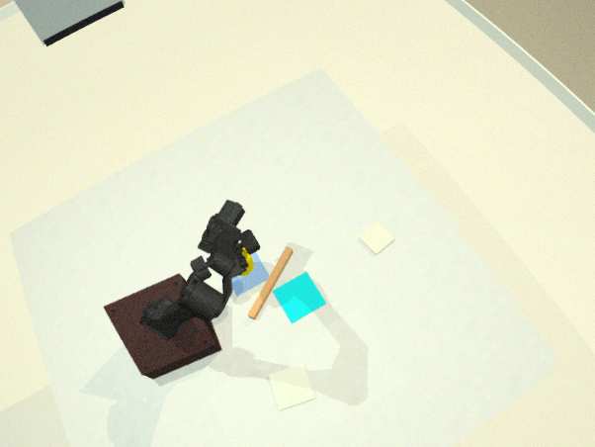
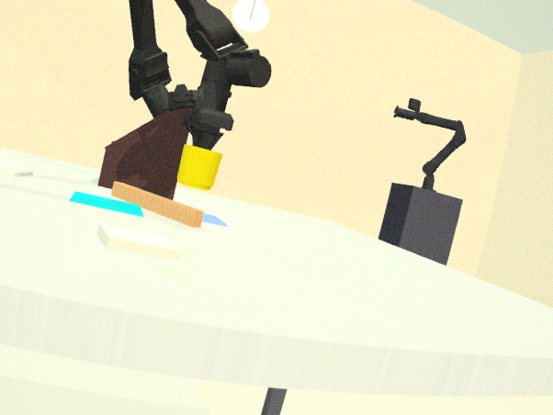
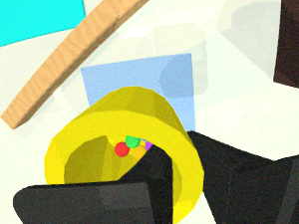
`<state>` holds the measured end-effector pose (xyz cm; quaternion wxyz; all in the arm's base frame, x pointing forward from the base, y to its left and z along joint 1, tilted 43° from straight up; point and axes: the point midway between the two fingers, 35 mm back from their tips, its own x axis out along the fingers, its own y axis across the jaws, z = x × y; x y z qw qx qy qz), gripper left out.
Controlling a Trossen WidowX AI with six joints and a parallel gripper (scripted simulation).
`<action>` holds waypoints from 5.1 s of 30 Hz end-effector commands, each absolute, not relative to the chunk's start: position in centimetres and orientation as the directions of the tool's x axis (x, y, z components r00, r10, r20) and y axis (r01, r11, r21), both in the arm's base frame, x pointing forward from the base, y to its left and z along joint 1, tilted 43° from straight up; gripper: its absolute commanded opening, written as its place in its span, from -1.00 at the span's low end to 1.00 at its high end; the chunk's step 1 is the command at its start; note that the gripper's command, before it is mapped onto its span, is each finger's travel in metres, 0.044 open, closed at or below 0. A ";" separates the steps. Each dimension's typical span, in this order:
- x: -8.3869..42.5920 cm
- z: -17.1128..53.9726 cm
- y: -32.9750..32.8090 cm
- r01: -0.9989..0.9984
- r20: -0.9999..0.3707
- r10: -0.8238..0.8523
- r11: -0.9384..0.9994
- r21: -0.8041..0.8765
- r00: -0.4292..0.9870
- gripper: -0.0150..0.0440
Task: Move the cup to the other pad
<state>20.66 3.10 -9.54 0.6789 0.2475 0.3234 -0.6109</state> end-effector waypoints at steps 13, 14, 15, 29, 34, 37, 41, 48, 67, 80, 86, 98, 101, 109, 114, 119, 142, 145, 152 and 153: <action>23.0 -7.6 1.3 0.990 -0.741 -0.670 0.128 -0.056 0.045 -0.49; 23.1 -7.5 1.2 0.990 -0.741 -0.670 0.128 -0.056 0.045 -0.49; 23.3 -7.4 1.1 0.990 -0.741 -0.670 0.128 -0.056 0.045 -0.49; 25.5 -5.5 -0.8 0.990 -0.740 -0.671 0.127 -0.055 0.045 -0.49; 26.3 -4.8 -1.5 0.990 -0.739 -0.672 0.127 -0.055 0.045 -0.49; 26.8 -4.3 -1.9 0.990 -0.739 -0.672 0.127 -0.055 0.045 -0.49; 27.5 -3.7 -2.5 0.990 -0.739 -0.672 0.127 -0.055 0.045 -0.49; 28.9 -2.5 -3.6 0.990 -0.738 -0.673 0.126 -0.054 0.046 -0.49; 31.9 0.1 -6.1 0.991 -0.737 -0.675 0.126 -0.053 0.047 -0.49; 32.1 -1.2 -7.3 0.991 -0.737 -0.675 0.126 -0.053 0.046 -0.49; 32.1 -1.9 -8.0 0.991 -0.736 -0.675 0.126 -0.053 0.046 -0.49; 32.2 -3.2 -9.4 0.991 -0.735 -0.676 0.126 -0.053 0.046 -0.49; 32.2 -3.4 -9.5 0.991 -0.735 -0.676 0.126 -0.053 0.046 -0.49; 32.4 -3.2 -9.4 0.991 -0.737 -0.673 0.123 -0.043 0.052 -0.49; 32.4 -3.2 -9.4 0.991 -0.737 -0.673 0.123 -0.043 0.052 -0.49; 32.4 -3.2 -9.4 0.991 -0.737 -0.673 0.123 -0.043 0.052 -0.14; 32.4 -1.5 -7.7 0.991 -0.738 -0.673 0.125 -0.047 0.049 0.01; 32.4 -1.2 -7.4 0.991 -0.738 -0.673 0.125 -0.048 0.049 0.01; 32.2 -0.5 -6.6 0.991 -0.738 -0.674 0.126 -0.051 0.048 0.01; 32.2 -0.4 -6.4 0.991 -0.737 -0.674 0.126 -0.051 0.047 0.01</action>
